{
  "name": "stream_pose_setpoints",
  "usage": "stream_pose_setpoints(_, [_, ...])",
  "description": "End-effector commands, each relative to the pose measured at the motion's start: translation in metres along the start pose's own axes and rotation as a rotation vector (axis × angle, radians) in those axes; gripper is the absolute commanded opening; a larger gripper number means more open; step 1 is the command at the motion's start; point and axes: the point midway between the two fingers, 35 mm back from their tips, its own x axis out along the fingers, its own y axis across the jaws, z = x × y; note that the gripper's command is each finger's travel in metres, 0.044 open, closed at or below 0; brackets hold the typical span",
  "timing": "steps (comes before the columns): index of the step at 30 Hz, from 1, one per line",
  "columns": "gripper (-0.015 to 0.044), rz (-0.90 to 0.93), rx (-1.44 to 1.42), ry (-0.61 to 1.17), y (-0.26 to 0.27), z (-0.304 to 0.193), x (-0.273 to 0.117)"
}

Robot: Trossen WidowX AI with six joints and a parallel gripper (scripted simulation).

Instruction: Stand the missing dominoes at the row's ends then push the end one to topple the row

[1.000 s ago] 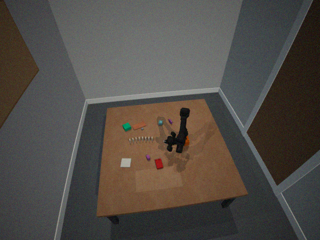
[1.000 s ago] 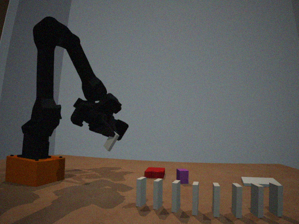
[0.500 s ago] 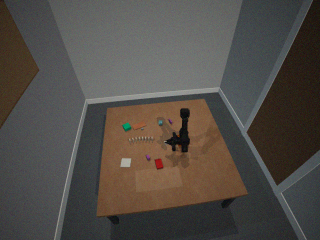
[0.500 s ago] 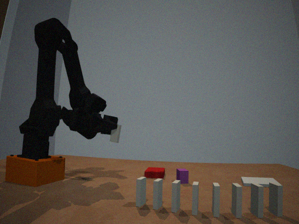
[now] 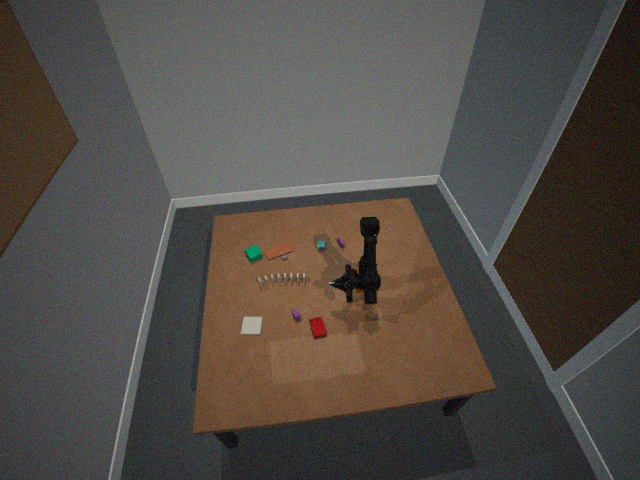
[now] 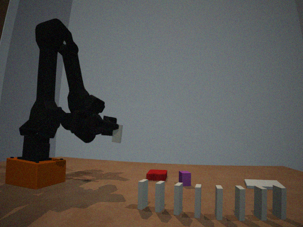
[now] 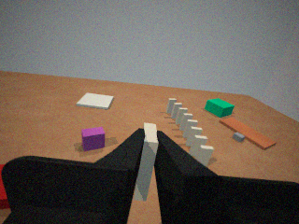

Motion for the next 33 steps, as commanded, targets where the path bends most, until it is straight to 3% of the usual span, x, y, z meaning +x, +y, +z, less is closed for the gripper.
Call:
stream_pose_setpoints(1, [0.0025, 0.003, -0.003, -0.006, -0.001, 0.0, 0.0])
stream_pose_setpoints(33, [0.0025, -0.018, -0.009, 0.022, 0.011, -0.063, 0.007])
